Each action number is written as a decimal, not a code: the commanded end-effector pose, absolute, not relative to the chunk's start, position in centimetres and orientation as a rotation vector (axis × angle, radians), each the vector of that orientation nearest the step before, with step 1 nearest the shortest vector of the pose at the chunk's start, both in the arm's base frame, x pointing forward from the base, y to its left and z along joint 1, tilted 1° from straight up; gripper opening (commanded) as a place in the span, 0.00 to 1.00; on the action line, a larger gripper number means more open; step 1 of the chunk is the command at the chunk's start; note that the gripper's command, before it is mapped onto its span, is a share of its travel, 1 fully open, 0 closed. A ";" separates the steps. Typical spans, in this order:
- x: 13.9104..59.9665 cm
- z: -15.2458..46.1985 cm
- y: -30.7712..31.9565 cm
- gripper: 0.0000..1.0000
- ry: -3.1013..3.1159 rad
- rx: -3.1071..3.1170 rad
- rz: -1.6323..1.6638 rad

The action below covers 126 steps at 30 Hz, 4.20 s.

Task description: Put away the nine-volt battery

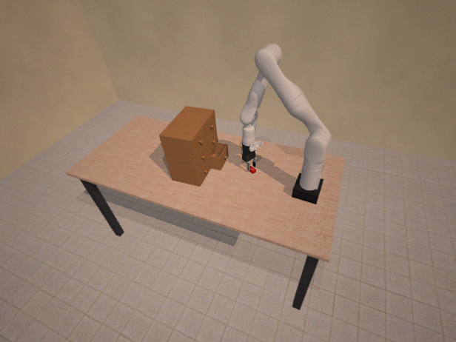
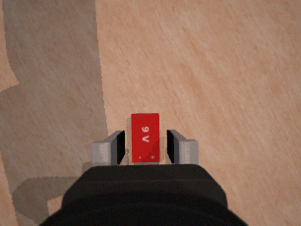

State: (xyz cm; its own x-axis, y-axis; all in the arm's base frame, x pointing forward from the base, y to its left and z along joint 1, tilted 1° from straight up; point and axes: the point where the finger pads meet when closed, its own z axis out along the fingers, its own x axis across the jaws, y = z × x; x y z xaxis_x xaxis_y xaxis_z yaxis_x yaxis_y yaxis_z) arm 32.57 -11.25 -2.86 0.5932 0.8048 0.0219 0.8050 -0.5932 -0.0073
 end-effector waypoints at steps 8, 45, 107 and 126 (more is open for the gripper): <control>32.5 -3.9 -11.2 0.81 -1.409 -2.788 -0.023; 32.5 -5.0 -11.2 0.81 -1.409 -2.788 -0.023; 32.5 -1.3 -11.3 0.51 -1.409 -2.788 -0.023; 32.5 5.0 -11.4 0.51 -1.409 -2.788 -0.023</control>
